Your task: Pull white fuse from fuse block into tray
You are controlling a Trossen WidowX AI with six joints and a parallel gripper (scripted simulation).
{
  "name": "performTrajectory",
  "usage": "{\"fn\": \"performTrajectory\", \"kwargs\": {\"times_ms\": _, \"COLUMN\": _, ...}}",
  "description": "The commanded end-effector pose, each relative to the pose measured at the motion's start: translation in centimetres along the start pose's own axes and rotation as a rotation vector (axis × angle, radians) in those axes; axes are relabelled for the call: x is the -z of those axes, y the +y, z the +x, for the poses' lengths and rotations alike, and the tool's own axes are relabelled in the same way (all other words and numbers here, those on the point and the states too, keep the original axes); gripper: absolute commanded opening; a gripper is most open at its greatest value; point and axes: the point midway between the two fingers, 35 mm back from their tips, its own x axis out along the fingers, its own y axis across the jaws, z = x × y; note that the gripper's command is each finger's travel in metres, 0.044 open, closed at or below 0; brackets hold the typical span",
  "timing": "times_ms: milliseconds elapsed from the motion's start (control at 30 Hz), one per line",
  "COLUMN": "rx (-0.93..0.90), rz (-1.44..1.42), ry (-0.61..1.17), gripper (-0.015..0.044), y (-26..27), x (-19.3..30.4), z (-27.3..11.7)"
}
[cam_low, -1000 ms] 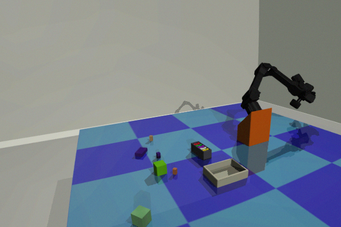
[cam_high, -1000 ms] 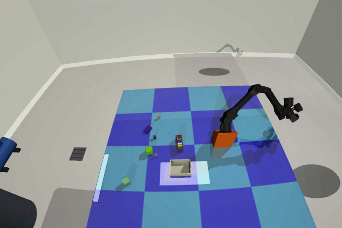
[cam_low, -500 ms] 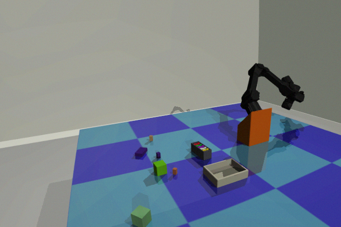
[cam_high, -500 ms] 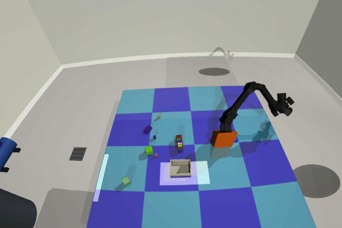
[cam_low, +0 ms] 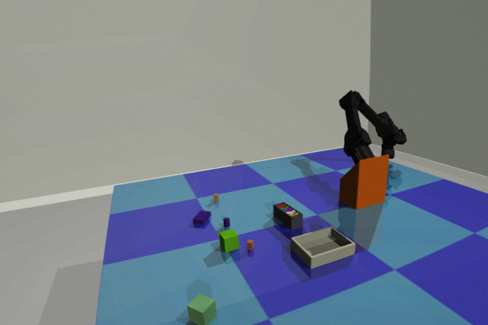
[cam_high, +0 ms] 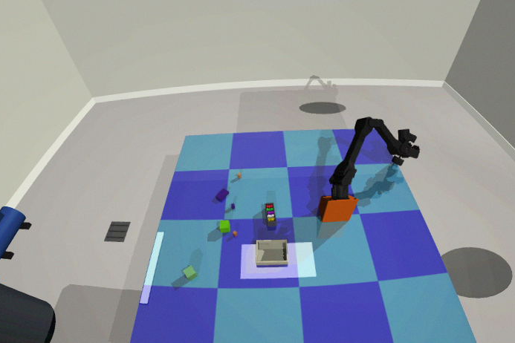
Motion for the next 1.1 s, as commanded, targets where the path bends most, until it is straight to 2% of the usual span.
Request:
{"fn": "performTrajectory", "kwargs": {"times_ms": 0, "rx": 0.006, "rz": -0.103, "ry": 0.026, "gripper": 0.0063, "y": -0.1, "x": 3.5, "z": 1.0}}
{"fn": "performTrajectory", "kwargs": {"times_ms": 633, "rx": -0.012, "rz": -0.538, "ry": 0.183, "gripper": 0.0063, "y": -0.6, "x": 21.4, "z": 2.3}}
{"fn": "performTrajectory", "kwargs": {"times_ms": 833, "rx": -0.034, "rz": -0.557, "ry": 0.352, "gripper": 0.0063, "y": -1.6, "x": 31.6, "z": 1.6}}
{"fn": "performTrajectory", "kwargs": {"times_ms": 1067, "rx": -0.033, "rz": -0.539, "ry": 0.557, "gripper": 0.0063, "y": -4.1, "x": 43.1, "z": -1.2}}
